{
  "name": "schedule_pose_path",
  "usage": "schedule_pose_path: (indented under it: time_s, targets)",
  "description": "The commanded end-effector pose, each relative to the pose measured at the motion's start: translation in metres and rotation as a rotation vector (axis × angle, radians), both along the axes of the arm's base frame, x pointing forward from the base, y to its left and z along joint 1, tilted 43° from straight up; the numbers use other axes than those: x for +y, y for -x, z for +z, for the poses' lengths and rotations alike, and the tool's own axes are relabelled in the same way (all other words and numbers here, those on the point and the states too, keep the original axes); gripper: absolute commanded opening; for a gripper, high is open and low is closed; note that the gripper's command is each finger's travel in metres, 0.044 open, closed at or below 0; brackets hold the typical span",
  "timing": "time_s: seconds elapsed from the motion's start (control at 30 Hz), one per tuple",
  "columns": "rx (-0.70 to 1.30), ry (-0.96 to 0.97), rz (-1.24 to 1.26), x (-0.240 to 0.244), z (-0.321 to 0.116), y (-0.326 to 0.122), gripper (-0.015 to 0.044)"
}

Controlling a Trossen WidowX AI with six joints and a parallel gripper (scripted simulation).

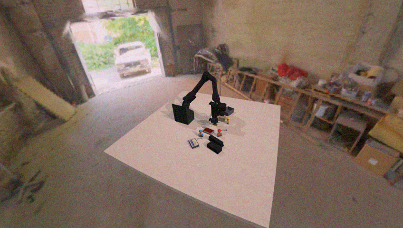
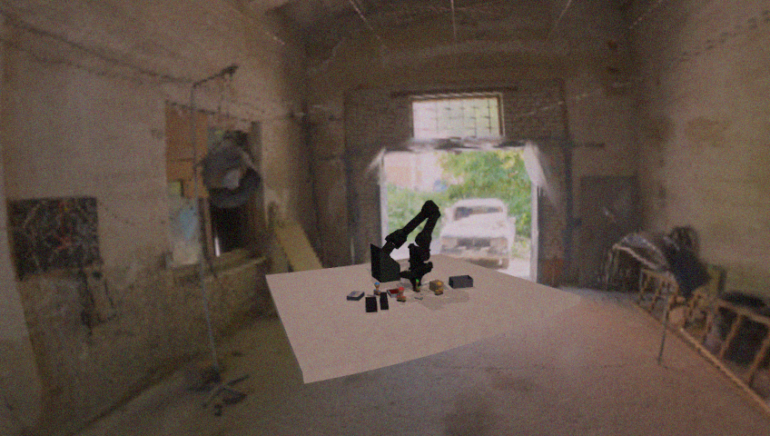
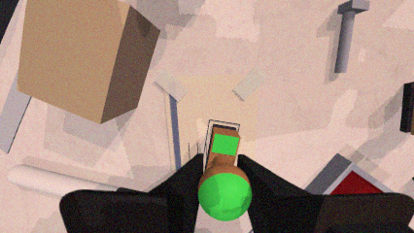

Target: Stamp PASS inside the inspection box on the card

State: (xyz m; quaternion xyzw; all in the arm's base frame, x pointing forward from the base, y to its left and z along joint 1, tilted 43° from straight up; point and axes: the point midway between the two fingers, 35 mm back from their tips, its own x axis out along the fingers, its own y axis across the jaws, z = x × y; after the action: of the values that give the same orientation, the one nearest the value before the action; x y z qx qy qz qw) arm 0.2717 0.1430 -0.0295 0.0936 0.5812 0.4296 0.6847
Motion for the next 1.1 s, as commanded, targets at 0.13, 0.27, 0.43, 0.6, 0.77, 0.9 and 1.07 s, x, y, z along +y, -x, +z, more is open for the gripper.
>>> schedule_pose_path:
  time_s: [0.13,0.27,0.43,0.6,0.77,0.9,1.07]
  targets:
    - [0.002,-0.002,0.004,0.002,-0.001,0.001,0.0000]
    - [0.001,-0.002,0.004,0.001,0.000,0.000,0.0000]
    - [0.001,-0.001,0.004,-0.001,0.001,0.000,0.0000]
    - [0.001,-0.001,0.004,-0.002,0.003,0.000,0.0000]
    - [0.001,-0.001,0.004,-0.004,0.005,0.000,0.0000]
    - [0.001,-0.001,0.004,-0.005,0.006,0.000,0.0000]
    - [0.001,0.000,0.003,-0.010,0.011,-0.001,0.0000]
